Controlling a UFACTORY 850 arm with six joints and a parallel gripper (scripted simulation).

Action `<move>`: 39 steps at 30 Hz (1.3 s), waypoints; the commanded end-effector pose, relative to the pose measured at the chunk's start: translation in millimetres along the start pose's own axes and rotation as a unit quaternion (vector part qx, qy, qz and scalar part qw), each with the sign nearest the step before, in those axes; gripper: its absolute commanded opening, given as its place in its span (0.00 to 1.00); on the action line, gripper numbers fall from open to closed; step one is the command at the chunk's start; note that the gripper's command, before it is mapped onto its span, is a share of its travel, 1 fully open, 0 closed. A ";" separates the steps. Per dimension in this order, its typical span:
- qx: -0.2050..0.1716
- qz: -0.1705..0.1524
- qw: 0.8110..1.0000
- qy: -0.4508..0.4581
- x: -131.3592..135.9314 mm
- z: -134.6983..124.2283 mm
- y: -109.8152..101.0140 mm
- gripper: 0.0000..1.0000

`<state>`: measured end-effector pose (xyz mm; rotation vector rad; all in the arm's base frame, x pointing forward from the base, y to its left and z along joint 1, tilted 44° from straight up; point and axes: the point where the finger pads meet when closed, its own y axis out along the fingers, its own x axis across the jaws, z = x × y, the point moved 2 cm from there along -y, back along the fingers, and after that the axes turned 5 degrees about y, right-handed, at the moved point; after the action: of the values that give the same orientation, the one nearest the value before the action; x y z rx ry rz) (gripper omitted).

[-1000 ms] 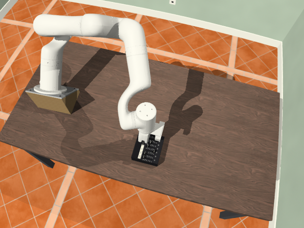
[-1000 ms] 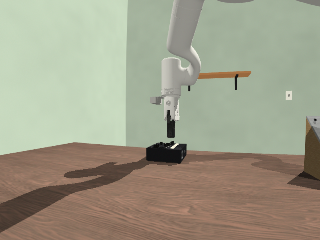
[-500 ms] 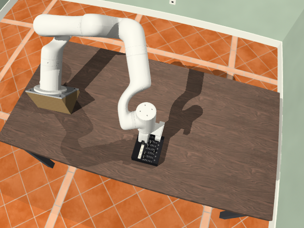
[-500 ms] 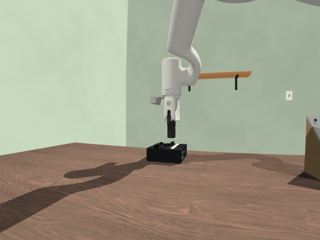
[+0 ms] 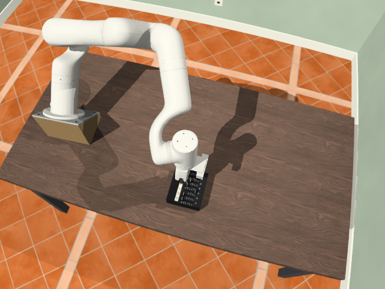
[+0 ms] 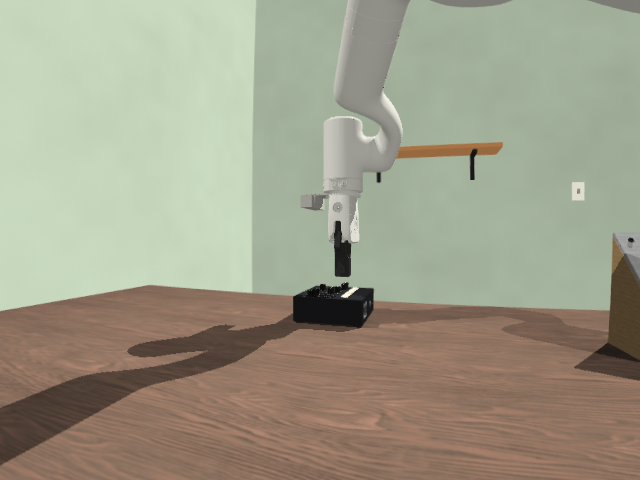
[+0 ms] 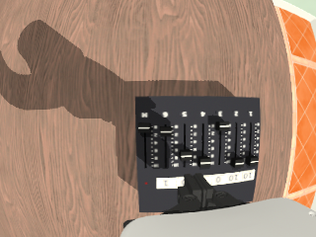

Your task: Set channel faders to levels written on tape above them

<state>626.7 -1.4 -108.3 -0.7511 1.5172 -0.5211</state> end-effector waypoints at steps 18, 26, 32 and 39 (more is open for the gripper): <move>0.001 0.000 1.000 -0.001 -0.5 0.3 10.2 0.00; 0.001 0.000 1.000 -0.001 -0.8 0.1 16.0 0.00; 0.001 0.000 1.000 -0.001 -0.9 0.0 19.1 0.00; 0.001 0.000 1.000 -0.001 -1.0 0.0 20.6 0.00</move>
<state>623.0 13.0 -122.2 -0.7502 1.5168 -0.5212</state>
